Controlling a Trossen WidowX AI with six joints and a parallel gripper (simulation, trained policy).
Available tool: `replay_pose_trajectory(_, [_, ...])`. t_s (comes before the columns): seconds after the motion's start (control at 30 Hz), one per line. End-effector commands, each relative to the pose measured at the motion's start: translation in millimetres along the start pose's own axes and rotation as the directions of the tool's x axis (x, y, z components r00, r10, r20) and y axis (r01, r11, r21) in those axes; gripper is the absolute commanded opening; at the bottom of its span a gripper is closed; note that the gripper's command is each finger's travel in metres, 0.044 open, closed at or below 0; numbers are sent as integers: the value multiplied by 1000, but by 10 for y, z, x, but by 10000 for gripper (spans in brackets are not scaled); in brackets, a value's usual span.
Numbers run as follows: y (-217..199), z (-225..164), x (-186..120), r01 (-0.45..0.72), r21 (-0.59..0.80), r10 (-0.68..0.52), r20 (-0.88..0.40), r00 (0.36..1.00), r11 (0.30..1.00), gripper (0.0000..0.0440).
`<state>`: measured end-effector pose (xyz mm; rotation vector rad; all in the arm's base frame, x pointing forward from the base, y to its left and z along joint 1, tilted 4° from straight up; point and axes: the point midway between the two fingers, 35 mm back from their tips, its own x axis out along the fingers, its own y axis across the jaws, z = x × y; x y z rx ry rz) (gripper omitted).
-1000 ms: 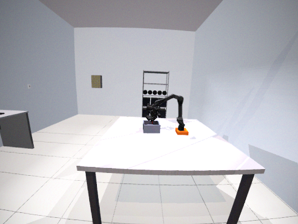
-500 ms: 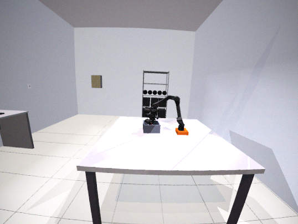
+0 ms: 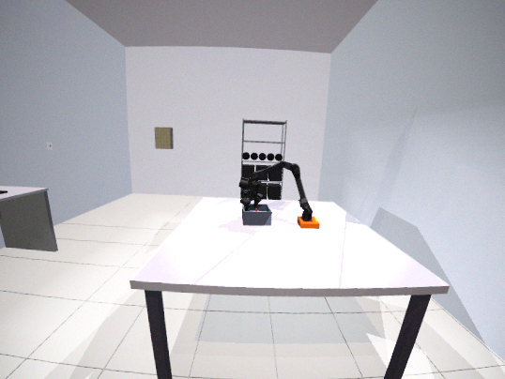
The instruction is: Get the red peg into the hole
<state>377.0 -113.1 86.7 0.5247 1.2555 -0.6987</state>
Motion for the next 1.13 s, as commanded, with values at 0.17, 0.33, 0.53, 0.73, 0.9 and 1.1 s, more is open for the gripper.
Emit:
replay_pose_trajectory(0.17, [418,280,-241,-134,-29,135,29,990,991,440])
replay_pose_trajectory(0.33, [515,341,-315,-164,-36,165,36,986,986,440])
replay_pose_trajectory(0.53, [520,344,-319,-165,-37,167,37,985,986,440])
replay_pose_trajectory(0.73, [521,345,-320,-166,-38,167,37,985,985,440])
replay_pose_trajectory(0.9, [523,346,-321,-166,-38,167,38,985,985,440])
replay_pose_trajectory(1.1, [524,346,-321,-166,-38,168,38,985,985,440])
